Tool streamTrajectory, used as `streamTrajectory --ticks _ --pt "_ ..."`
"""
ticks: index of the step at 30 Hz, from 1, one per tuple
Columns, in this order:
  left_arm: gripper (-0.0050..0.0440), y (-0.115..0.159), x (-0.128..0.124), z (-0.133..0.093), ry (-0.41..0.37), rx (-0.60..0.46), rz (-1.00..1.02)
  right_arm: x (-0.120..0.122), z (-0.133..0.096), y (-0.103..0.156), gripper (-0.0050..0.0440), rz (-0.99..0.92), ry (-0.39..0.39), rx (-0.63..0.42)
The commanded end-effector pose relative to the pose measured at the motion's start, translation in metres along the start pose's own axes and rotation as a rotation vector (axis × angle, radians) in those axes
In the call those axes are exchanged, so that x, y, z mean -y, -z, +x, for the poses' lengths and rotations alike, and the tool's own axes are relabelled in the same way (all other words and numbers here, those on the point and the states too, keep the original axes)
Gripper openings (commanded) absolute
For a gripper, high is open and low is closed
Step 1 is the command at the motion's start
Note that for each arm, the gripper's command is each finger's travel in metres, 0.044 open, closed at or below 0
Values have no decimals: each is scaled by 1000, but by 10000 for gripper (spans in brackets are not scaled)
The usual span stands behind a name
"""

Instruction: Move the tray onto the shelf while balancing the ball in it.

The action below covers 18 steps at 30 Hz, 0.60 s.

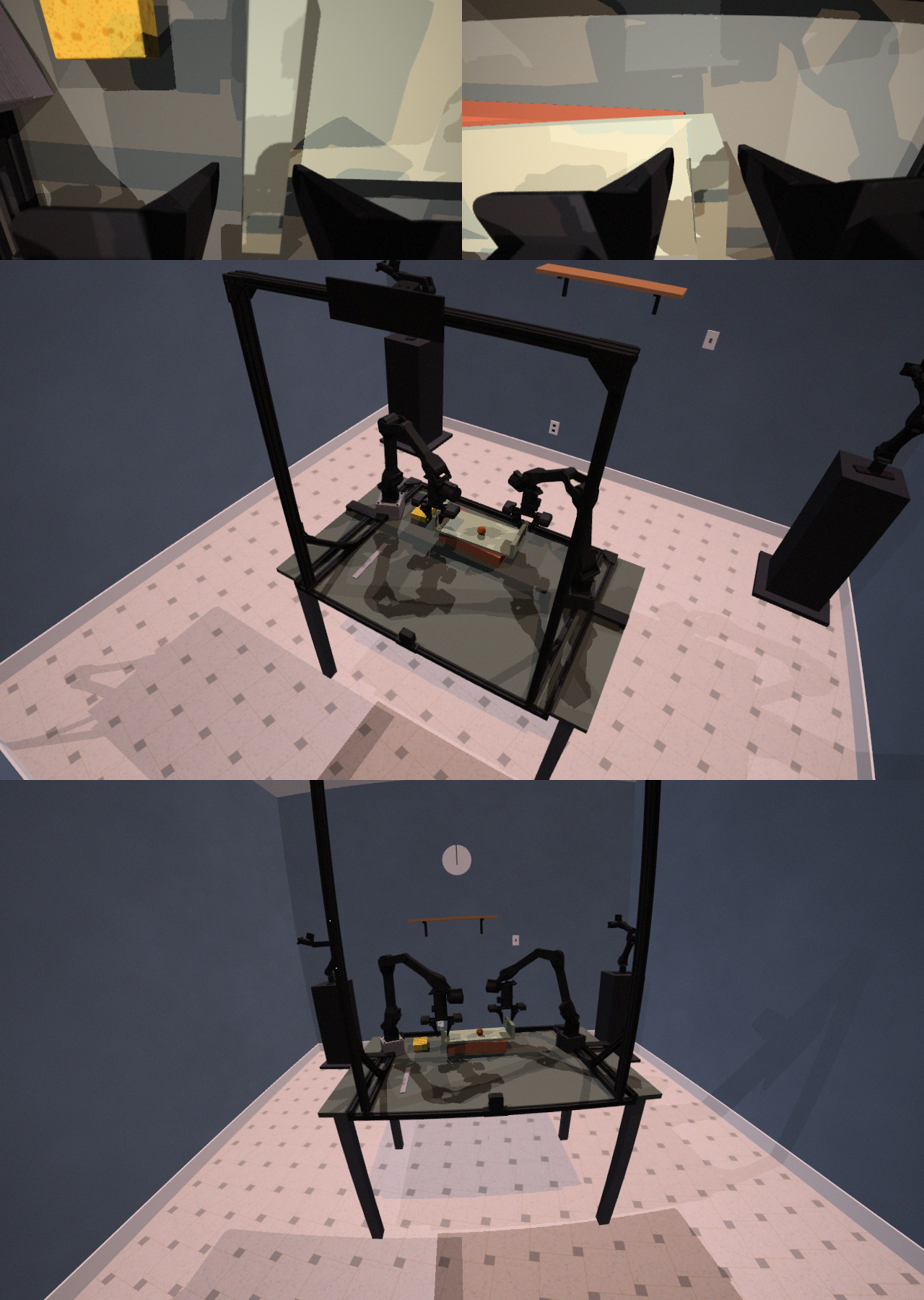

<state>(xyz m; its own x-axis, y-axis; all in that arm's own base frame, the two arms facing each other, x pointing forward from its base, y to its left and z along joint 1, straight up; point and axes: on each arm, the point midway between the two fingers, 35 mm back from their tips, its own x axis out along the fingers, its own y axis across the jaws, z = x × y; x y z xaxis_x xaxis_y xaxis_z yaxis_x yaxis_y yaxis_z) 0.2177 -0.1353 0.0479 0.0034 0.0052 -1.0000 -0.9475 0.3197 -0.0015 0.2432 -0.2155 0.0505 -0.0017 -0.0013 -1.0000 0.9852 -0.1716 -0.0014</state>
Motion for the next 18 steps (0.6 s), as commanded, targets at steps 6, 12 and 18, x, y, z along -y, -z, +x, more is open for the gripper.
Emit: streamTrajectory --ticks 6,12,18 --pt "380 0 0 0 0 0 0 0 0 0 380 0 0 0" --pt "400 0 0 0 0 0 0 0 0 0 400 0 0 0" --pt "400 0 0 0 0 0 0 0 0 0 400 0 0 0"
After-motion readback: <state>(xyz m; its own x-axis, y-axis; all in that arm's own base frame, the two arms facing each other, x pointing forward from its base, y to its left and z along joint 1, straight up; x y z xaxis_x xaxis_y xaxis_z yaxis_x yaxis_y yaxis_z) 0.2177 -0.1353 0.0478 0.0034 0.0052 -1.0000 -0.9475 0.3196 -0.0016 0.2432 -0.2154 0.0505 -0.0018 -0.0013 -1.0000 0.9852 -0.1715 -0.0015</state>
